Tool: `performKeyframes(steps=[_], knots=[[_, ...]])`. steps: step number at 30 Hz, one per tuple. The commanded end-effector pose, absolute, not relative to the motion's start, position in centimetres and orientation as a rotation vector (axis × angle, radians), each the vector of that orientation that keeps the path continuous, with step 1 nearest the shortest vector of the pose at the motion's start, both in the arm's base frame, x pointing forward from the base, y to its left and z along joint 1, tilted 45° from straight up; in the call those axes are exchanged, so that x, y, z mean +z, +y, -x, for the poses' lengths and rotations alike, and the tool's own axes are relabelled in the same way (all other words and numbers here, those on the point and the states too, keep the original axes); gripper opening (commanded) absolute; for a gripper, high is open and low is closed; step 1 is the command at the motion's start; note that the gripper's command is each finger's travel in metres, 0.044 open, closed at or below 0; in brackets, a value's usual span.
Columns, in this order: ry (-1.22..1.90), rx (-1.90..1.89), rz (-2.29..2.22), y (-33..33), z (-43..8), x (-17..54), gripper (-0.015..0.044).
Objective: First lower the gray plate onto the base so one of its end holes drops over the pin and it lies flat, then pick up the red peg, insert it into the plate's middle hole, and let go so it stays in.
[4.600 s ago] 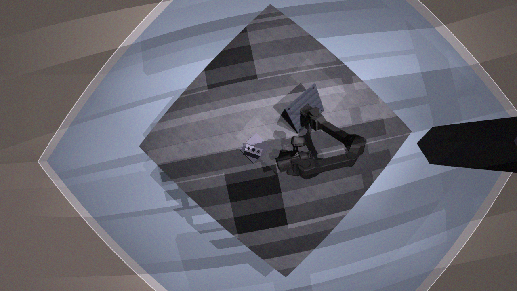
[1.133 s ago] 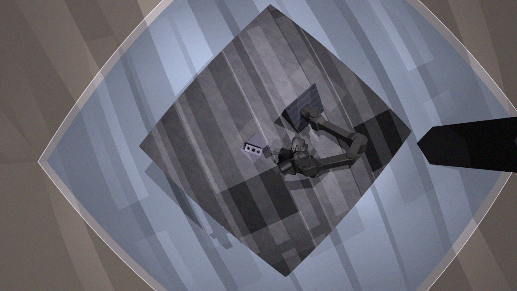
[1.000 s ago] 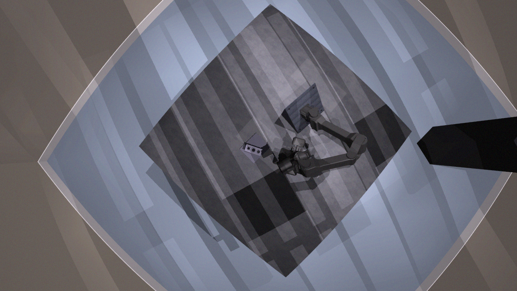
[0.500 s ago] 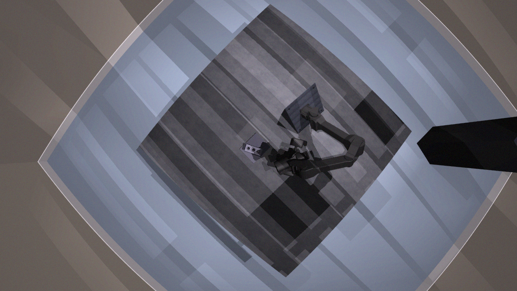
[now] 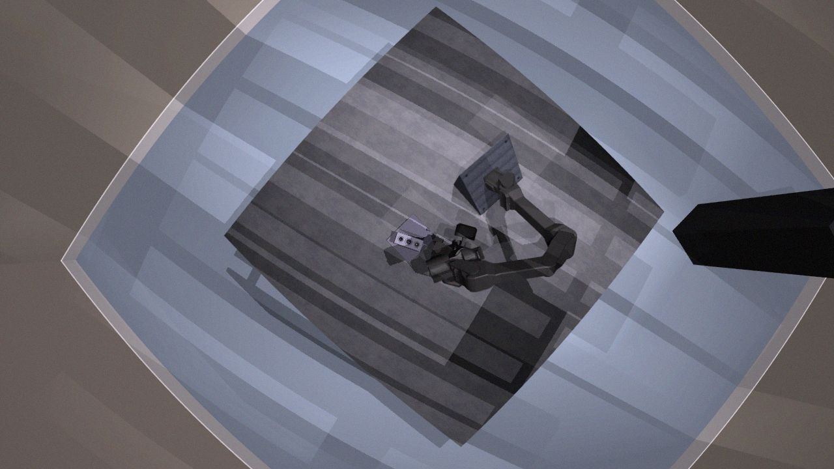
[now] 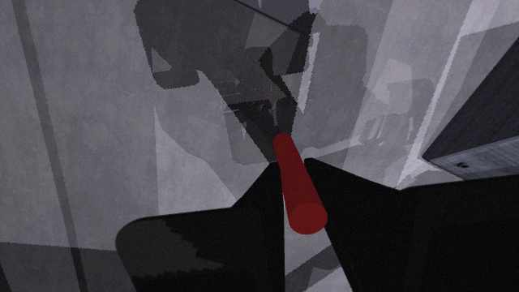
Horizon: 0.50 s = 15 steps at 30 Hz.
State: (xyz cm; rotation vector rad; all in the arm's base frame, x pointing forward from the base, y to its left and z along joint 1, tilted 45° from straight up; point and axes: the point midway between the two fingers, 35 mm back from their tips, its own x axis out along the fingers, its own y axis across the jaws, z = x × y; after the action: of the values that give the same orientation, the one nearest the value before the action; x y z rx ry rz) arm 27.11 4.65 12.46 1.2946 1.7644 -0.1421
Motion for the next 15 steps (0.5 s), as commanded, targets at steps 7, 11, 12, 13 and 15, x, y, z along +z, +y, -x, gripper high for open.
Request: performKeyframes(steps=[7, 11, 12, 13, 15], knots=[[1.758, -0.143, -1.292, 3.0, -29.7, 11.1, 0.0], [1.758, -0.142, -1.292, 2.4, -30.6, 10.6, 0.0], [1.758, -0.142, -1.292, 2.2, -30.8, 10.5, 0.0], [1.758, -0.142, -1.292, 2.0, -31.0, 10.3, 0.0], [1.757, -0.141, -1.292, 1.7, -31.4, 10.0, 0.0]])
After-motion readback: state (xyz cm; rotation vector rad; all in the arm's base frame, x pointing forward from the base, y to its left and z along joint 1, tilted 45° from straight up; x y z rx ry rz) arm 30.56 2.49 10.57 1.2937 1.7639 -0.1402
